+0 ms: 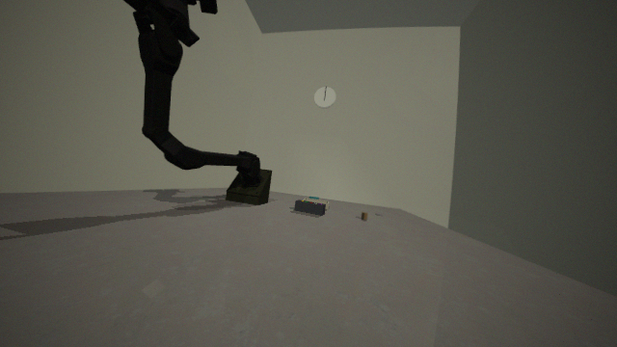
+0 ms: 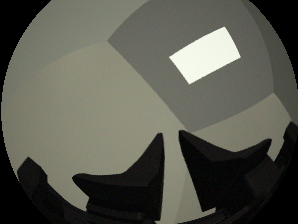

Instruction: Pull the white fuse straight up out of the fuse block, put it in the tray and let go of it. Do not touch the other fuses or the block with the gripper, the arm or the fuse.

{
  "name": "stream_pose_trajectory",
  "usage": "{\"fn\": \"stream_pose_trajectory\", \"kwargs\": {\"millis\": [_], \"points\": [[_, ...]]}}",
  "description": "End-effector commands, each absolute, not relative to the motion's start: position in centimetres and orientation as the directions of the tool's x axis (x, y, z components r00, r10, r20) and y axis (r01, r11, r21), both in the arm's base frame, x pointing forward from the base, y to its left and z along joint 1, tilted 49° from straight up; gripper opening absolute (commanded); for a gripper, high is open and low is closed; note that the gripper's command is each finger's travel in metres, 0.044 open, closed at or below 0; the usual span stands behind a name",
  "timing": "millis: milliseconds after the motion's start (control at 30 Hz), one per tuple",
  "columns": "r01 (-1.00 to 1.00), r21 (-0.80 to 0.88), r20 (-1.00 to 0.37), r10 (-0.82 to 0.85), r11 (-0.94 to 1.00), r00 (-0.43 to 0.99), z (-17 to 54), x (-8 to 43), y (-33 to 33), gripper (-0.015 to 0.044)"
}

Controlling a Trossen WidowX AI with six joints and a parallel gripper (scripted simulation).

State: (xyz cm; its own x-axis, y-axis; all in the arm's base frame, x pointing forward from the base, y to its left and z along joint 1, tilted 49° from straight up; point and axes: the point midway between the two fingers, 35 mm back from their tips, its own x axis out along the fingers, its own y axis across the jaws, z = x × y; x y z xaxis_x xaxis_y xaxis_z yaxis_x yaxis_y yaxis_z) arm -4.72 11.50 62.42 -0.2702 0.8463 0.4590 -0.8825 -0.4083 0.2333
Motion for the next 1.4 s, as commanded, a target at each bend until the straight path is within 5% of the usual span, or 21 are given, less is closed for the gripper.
{"fn": "stream_pose_trajectory", "kwargs": {"millis": [0,400,767,1067,1367], "points": [[-0.929,0.295,0.377,0.921,-0.222,-0.1,60.2,0.3,16.8,0.0074],[-0.901,0.316,0.056,0.942,0.297,0.33,51.3,13.9,24.9,0.0074],[-0.726,0.136,-0.325,0.723,0.674,0.61,39.6,25.6,25.7,0.0074],[-0.58,-0.122,-0.624,0.392,0.806,0.676,28.7,32.8,21.4,0.0074],[-0.555,-0.391,-0.835,-0.03,0.734,0.549,17.7,35.9,13.6,0.0074]]}}
